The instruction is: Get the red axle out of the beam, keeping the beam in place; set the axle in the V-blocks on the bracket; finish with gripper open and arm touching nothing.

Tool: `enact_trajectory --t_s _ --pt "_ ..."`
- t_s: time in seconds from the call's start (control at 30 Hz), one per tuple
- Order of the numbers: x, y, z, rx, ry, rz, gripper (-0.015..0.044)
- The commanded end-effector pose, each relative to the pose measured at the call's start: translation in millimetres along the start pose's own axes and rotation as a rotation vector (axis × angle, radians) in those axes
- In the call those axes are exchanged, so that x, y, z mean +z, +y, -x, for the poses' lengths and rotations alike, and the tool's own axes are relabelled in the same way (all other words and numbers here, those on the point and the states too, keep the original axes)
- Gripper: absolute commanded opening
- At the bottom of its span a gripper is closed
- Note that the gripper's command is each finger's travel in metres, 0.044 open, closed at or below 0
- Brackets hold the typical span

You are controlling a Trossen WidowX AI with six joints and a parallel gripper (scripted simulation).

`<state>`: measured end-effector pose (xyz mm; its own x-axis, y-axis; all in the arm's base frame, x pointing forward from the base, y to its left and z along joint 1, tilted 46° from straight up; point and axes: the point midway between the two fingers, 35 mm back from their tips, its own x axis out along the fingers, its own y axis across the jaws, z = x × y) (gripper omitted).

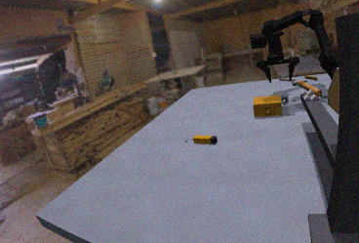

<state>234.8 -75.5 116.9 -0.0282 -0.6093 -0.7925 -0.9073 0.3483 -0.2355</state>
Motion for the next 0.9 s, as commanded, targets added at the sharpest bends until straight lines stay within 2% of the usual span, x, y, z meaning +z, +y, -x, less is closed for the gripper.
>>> enact_trajectory --t_s 0.0,0.23,0.4,0.87 --pt "-14 11 2 -0.035 0.134 0.155 0.044" --pt "-14 11 0 -0.035 0.134 0.155 0.044" --pt "-18 9 -31 -0.036 0.135 0.155 0.044" --pt "-21 8 -50 -0.037 0.135 0.154 0.044"
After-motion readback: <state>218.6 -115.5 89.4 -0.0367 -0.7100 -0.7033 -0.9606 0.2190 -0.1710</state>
